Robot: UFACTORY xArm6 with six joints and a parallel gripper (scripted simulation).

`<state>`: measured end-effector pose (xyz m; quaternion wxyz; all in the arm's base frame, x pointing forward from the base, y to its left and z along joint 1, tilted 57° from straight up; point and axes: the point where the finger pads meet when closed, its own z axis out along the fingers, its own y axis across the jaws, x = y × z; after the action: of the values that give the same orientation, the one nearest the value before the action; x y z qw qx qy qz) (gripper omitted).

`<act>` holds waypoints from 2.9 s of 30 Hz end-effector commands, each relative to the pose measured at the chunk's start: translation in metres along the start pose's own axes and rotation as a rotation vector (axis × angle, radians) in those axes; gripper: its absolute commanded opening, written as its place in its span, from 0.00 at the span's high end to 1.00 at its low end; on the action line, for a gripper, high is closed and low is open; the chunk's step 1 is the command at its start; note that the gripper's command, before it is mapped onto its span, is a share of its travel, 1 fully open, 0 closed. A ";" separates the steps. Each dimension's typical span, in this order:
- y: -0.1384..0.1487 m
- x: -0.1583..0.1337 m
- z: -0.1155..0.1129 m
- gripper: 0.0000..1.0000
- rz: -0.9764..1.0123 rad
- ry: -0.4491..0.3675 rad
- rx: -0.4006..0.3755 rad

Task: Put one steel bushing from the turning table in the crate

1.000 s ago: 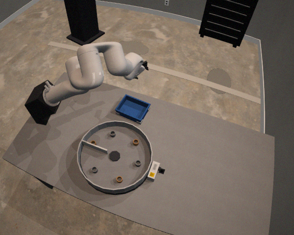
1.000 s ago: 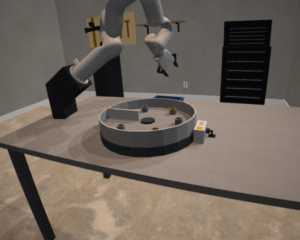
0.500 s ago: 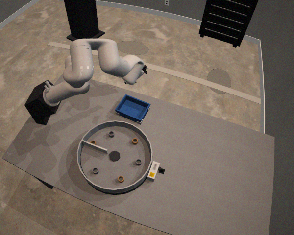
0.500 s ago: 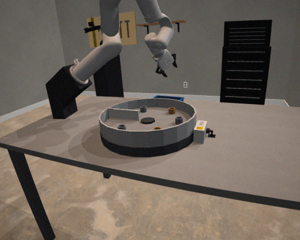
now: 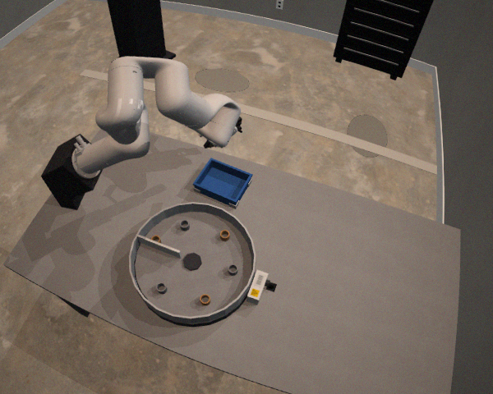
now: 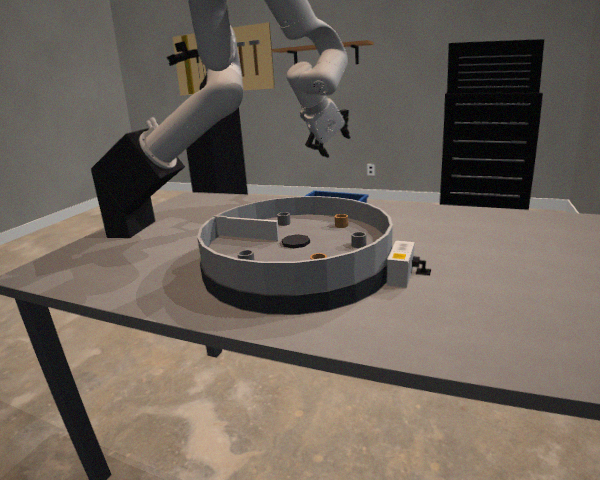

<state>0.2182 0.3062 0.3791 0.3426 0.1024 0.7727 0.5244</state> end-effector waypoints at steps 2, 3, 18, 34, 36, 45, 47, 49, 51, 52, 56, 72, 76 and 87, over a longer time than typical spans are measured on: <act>-0.009 -0.008 -0.010 0.00 -0.002 0.011 0.016; -0.023 -0.018 -0.022 0.00 -0.005 0.002 0.058; -0.051 -0.037 -0.045 0.00 -0.004 -0.027 0.149; -0.077 -0.054 -0.070 0.00 0.003 -0.068 0.241; -0.077 -0.054 -0.070 0.00 0.003 -0.068 0.241; -0.089 -0.062 -0.082 0.00 0.009 -0.091 0.285; -0.100 -0.069 -0.094 0.00 0.016 -0.114 0.327; -0.100 -0.069 -0.094 0.00 0.016 -0.114 0.327; -0.110 -0.076 -0.106 0.00 0.024 -0.138 0.366; -0.110 -0.076 -0.106 0.00 0.024 -0.138 0.366; -0.119 -0.081 -0.117 0.00 0.032 -0.162 0.402; -0.144 -0.097 -0.152 0.00 0.062 -0.240 0.511; -0.153 -0.102 -0.168 0.00 0.077 -0.276 0.555; -0.158 -0.105 -0.175 0.00 0.085 -0.294 0.576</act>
<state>0.2174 0.0586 0.3219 0.3862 0.3003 0.8267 0.2780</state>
